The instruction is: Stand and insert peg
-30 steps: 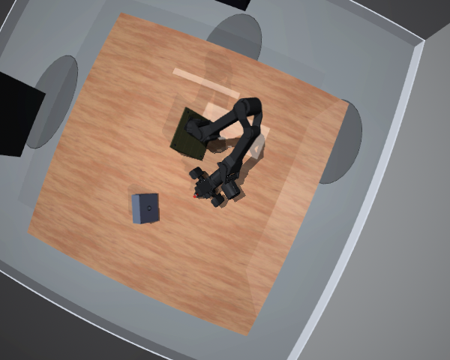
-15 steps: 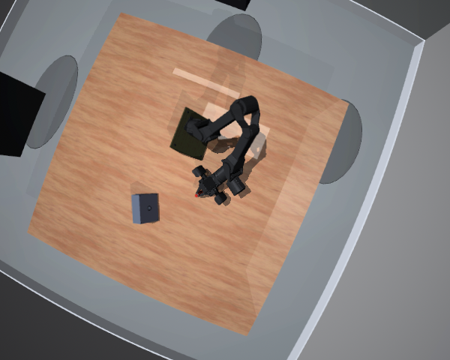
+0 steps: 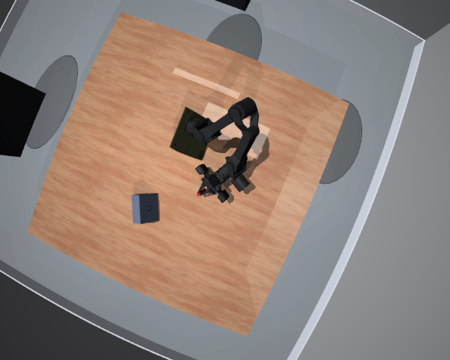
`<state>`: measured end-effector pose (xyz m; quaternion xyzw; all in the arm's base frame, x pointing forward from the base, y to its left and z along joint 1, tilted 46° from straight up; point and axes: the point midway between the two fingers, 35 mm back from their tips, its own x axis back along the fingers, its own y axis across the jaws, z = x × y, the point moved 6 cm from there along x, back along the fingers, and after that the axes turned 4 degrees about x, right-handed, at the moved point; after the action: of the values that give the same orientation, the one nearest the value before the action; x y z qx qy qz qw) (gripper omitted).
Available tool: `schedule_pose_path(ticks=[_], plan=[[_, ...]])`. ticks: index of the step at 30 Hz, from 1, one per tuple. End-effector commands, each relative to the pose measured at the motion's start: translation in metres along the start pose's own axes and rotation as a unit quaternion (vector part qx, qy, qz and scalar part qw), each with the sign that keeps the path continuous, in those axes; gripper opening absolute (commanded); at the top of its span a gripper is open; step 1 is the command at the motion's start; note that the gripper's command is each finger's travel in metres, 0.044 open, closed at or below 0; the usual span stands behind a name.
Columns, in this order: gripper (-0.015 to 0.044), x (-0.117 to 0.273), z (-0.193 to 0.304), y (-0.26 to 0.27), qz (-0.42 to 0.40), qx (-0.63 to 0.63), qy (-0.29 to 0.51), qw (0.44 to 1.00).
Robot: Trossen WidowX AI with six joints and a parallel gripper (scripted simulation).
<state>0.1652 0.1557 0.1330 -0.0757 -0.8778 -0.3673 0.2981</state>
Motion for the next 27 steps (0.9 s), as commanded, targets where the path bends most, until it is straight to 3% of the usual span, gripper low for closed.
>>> schedule_pose_path(ticks=[1,21,27], plan=[[0.0049,0.001,0.004,-0.001,0.005,0.002,-0.020,1.000],[0.0049,0.011,0.022,0.000,0.011,0.001,-0.106,0.994],[0.0049,0.012,0.021,0.000,0.010,0.001,-0.095,0.995]])
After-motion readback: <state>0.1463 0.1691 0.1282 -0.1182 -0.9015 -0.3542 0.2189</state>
